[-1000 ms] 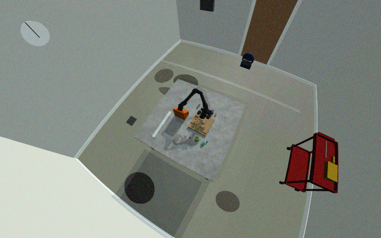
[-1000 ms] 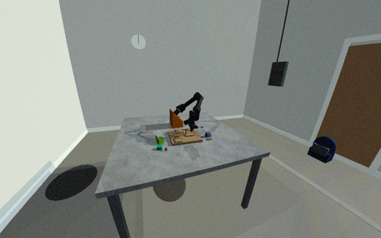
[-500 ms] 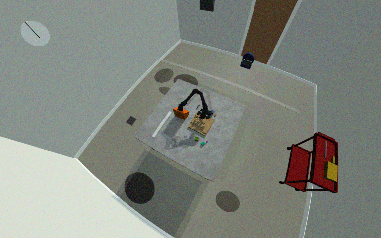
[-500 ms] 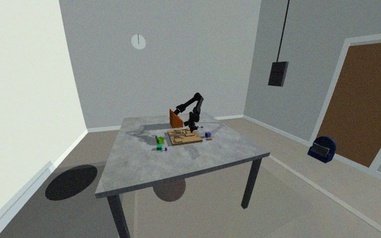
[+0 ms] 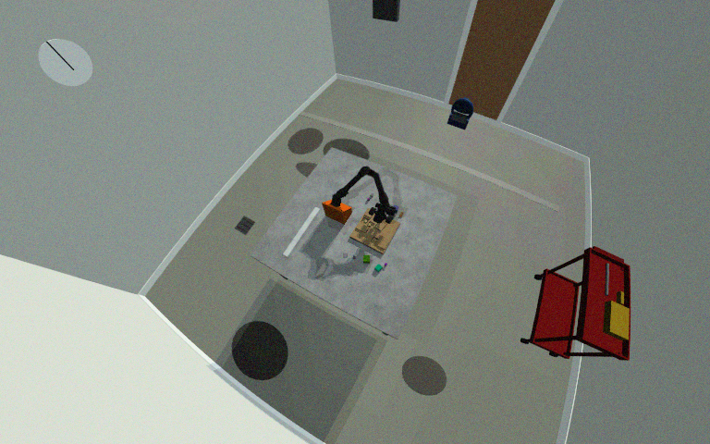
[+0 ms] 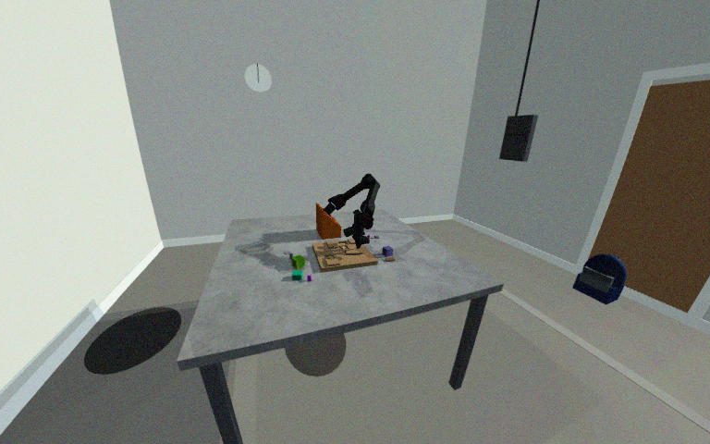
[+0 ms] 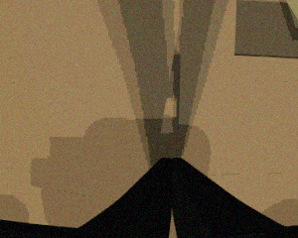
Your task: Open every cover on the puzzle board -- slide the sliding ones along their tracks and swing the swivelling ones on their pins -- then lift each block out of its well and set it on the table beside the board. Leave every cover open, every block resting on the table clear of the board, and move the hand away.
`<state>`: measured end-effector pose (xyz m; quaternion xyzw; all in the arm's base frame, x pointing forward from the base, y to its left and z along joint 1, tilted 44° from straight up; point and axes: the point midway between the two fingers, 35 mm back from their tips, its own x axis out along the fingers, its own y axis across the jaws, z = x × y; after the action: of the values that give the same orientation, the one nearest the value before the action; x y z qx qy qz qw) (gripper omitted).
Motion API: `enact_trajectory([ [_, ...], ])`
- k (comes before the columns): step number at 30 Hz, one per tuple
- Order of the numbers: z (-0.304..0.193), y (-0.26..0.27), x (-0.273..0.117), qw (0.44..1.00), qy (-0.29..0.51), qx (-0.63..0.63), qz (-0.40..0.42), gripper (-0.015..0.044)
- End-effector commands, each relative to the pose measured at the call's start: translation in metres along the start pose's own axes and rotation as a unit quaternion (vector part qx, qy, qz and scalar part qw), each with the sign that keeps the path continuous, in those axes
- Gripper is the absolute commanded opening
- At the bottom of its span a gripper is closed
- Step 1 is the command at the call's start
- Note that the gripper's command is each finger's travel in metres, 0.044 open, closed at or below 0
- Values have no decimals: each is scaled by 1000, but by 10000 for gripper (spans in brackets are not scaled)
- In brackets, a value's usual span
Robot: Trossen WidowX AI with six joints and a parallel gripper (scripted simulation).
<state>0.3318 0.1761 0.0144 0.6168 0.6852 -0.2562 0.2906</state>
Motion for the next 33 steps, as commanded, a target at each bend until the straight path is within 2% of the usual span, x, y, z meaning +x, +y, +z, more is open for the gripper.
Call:
enact_trajectory([
  [1, -2, 5, 1, 1000, 2, 2, -1, 0],
  [33, -2, 39, 1, 1000, 2, 2, 0, 0],
])
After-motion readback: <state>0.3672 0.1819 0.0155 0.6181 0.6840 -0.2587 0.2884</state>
